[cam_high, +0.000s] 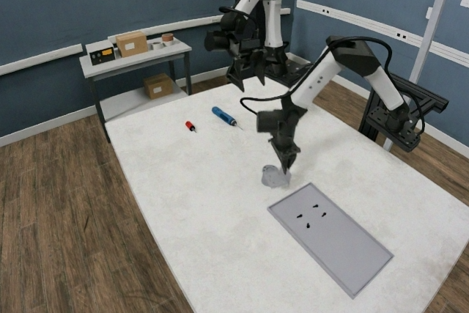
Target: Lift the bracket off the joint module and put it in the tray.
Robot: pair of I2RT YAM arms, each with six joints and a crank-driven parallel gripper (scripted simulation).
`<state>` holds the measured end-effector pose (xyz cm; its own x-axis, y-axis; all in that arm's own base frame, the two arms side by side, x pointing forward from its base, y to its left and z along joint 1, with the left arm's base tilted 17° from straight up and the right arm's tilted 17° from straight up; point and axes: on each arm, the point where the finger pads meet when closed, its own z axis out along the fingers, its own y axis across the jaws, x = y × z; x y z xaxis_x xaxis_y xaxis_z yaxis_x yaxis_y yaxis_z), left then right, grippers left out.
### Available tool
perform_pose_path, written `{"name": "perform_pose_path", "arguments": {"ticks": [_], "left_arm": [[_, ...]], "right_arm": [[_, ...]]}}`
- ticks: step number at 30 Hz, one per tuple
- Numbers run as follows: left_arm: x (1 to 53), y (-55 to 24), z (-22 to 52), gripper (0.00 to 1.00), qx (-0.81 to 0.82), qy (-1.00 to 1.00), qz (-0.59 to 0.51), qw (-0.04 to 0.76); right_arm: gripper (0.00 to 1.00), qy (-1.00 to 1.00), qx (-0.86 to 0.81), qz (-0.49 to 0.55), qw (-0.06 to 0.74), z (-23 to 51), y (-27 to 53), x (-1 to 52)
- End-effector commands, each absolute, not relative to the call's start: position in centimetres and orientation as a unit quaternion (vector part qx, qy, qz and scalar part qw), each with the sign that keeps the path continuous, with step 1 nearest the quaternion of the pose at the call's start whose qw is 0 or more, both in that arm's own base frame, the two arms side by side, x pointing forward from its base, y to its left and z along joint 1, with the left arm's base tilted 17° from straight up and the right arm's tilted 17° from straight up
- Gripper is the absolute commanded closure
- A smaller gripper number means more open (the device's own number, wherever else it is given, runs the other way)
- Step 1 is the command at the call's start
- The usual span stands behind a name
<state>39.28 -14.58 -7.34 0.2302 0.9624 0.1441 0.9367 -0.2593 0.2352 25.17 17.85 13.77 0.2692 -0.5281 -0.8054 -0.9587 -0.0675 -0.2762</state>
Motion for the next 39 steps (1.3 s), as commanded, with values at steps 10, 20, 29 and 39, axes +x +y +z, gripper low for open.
{"name": "perform_pose_path", "arguments": {"ticks": [10, 20, 29, 39], "left_arm": [[42.5, -1.7, -7.0, 1.00, 0.734, 0.652, 0.134, 0.136], [39.9, 6.6, -8.3, 1.00, 0.708, 0.680, 0.149, 0.122], [35.5, 11.5, -11.1, 1.00, 0.694, 0.704, 0.136, 0.073], [35.2, 11.5, -10.9, 1.00, 0.689, 0.709, 0.133, 0.073]], "right_arm": [[0.00, 0.581, -0.670, 0.159, 0.434, 11.9, 22.8, 30.9], [0.00, 0.597, -0.603, 0.135, 0.511, 11.0, 34.0, 30.9], [0.00, 0.598, -0.508, 0.209, 0.583, 10.6, 44.9, 23.1], [0.00, 0.599, -0.490, 0.251, 0.581, 8.5, 47.8, 17.3]]}}
